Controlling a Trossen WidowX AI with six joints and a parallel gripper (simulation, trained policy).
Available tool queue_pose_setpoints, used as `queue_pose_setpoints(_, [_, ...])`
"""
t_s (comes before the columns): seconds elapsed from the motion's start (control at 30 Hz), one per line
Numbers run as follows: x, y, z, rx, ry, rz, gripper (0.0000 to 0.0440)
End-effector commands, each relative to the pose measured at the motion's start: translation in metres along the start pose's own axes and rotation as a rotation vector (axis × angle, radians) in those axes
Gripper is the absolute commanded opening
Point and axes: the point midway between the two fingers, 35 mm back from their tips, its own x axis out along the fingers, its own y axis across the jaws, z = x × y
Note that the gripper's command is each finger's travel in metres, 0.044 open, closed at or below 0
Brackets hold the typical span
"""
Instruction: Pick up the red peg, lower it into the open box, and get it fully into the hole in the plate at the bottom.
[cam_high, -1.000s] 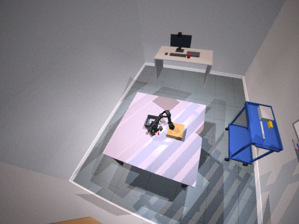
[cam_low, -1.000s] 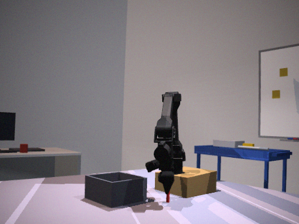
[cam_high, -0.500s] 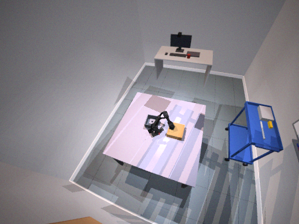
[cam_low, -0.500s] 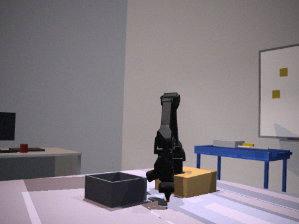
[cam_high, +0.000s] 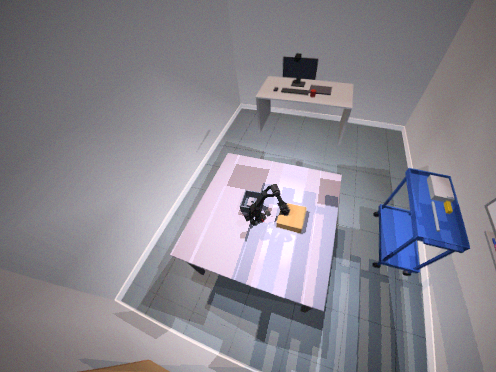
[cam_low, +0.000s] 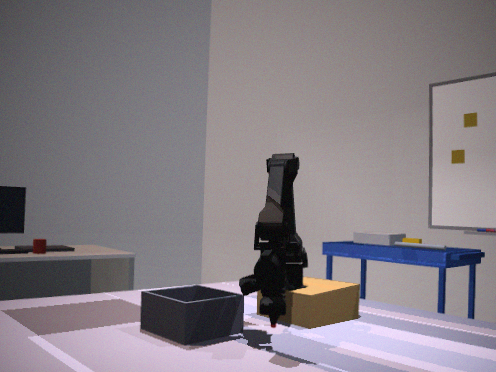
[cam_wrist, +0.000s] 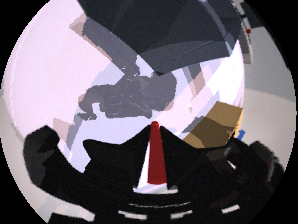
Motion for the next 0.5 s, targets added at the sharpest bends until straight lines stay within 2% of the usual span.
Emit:
queue_pose_setpoints(0.0, [-0.014, 0.002, 0.007, 0.007, -0.021, 0.023, 0.0000])
queue_pose_setpoints(0.47, [-0.069, 0.002, 0.041, 0.048, -0.102, 0.068, 0.0000])
